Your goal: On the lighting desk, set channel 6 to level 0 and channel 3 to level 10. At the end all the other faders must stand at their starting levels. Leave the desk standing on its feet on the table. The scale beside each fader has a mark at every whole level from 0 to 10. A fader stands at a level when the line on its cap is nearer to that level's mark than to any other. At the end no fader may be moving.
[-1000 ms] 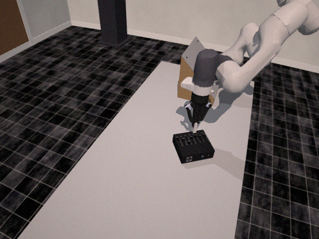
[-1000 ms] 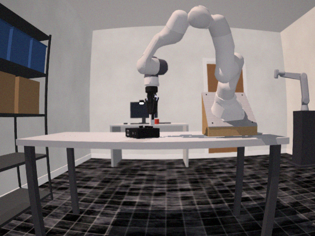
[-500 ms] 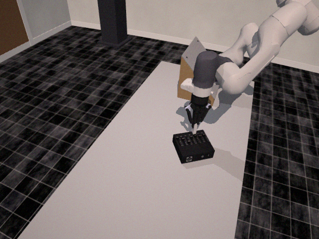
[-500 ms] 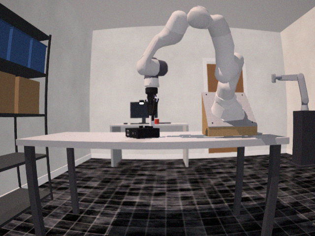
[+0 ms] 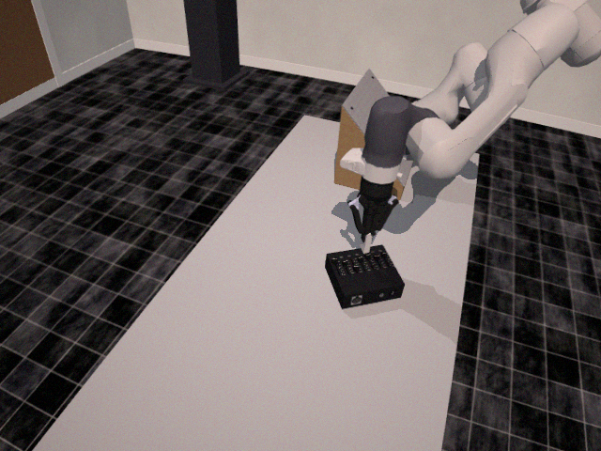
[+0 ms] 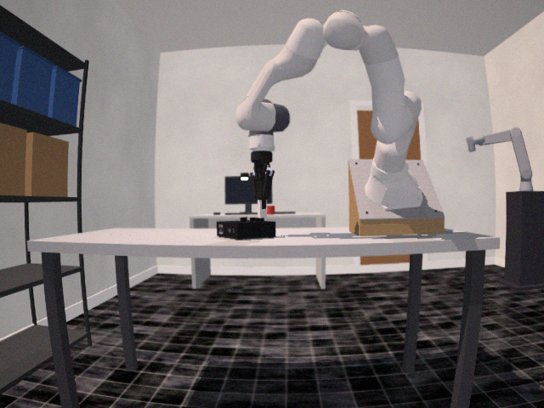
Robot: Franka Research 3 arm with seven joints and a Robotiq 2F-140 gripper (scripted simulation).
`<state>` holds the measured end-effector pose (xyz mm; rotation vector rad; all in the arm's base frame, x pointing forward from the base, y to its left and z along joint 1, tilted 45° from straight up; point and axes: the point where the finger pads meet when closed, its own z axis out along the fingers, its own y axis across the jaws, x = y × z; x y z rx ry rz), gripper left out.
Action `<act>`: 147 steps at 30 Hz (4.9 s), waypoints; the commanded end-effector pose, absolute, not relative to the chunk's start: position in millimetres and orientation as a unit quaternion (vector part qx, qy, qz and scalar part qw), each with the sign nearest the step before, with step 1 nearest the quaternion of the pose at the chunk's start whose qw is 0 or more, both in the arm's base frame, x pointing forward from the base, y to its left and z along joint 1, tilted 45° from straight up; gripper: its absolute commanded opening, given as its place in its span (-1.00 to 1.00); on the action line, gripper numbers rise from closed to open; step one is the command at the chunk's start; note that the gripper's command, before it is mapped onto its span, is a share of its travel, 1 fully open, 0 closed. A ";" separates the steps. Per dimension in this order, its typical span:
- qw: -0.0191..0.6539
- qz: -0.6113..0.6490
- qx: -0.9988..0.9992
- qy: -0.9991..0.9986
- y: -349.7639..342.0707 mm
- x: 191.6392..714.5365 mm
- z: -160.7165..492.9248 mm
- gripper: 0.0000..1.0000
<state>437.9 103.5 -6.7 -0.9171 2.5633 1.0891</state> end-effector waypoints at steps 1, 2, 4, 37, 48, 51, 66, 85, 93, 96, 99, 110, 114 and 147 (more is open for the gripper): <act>0.105 0.369 -0.312 0.869 104.6 437.4 -7.8 -1.00; 0.105 0.369 -0.312 0.869 104.6 437.4 -7.8 -1.00; 0.105 0.369 -0.312 0.869 104.6 437.5 -7.7 -1.00; 0.105 0.369 -0.312 0.869 107.7 442.6 -5.0 -1.00; 0.105 0.369 -0.312 0.869 109.7 446.0 -3.3 -1.00; 0.105 0.369 -0.312 0.869 110.4 447.2 -2.6 -1.00; 0.105 0.369 -0.312 0.869 114.0 453.3 0.6 -1.00; 0.105 0.369 -0.312 0.869 118.8 461.4 4.9 -1.00; 0.105 0.369 -0.312 0.869 120.9 464.9 6.7 -1.00; 0.105 0.369 -0.312 0.869 121.3 465.6 7.1 -1.00; 0.105 0.369 -0.312 0.869 121.8 466.4 7.5 -1.00; 0.105 0.369 -0.312 0.869 123.9 470.0 9.4 -1.00; 0.105 0.369 -0.312 0.869 124.2 470.5 9.6 -1.00; 0.105 0.369 -0.312 0.869 126.2 473.8 11.4 -1.00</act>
